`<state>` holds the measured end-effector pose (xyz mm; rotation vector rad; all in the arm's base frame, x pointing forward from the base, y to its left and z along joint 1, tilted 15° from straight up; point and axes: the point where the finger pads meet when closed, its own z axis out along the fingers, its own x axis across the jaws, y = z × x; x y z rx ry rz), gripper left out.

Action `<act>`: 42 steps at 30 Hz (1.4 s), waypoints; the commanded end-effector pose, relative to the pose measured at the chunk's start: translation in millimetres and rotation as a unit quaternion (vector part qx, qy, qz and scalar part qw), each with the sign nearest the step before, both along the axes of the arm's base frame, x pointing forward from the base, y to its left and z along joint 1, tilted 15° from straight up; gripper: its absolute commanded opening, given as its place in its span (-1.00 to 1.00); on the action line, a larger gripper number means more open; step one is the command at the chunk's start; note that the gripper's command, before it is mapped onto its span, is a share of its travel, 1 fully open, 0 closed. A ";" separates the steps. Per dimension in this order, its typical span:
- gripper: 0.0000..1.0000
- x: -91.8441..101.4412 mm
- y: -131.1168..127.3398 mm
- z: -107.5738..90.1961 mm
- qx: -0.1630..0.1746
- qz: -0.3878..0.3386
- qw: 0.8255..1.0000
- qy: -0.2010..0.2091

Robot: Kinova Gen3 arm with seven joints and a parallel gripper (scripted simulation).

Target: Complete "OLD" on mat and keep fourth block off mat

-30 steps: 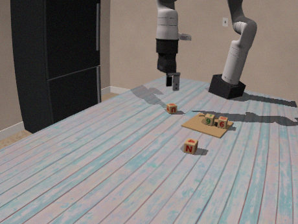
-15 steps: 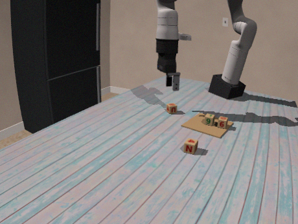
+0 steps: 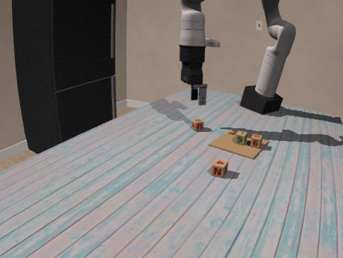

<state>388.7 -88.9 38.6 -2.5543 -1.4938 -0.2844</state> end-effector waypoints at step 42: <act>1.00 4.0 14.2 -47.0 0.001 0.004 1.000 -0.002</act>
